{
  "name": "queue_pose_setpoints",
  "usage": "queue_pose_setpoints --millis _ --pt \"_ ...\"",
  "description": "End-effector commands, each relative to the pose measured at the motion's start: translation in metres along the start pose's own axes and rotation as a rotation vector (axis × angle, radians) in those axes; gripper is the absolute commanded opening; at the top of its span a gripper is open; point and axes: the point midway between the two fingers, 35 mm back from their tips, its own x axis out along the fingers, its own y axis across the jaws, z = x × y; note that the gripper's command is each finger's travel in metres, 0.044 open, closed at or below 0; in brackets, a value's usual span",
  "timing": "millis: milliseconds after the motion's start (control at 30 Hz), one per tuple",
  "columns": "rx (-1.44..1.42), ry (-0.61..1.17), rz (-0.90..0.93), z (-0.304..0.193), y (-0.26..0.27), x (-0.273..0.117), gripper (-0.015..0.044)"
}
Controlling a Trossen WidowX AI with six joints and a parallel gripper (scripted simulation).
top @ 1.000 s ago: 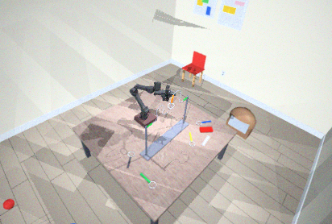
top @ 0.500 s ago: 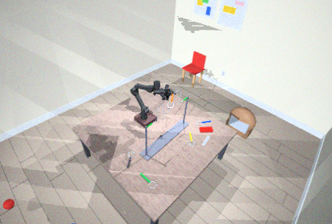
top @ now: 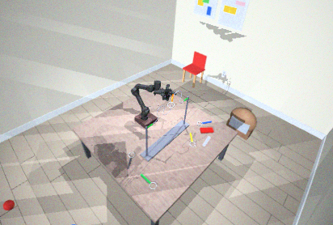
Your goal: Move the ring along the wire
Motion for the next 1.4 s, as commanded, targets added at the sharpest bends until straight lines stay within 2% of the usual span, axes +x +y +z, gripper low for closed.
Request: queue_pose_setpoints --millis 0,1367 --pt "-0.036 0.003 -0.008 -0.002 0.003 -0.001 -0.015" --pt "-0.325 -0.034 -0.168 0.0 -0.008 0.0 -0.015"
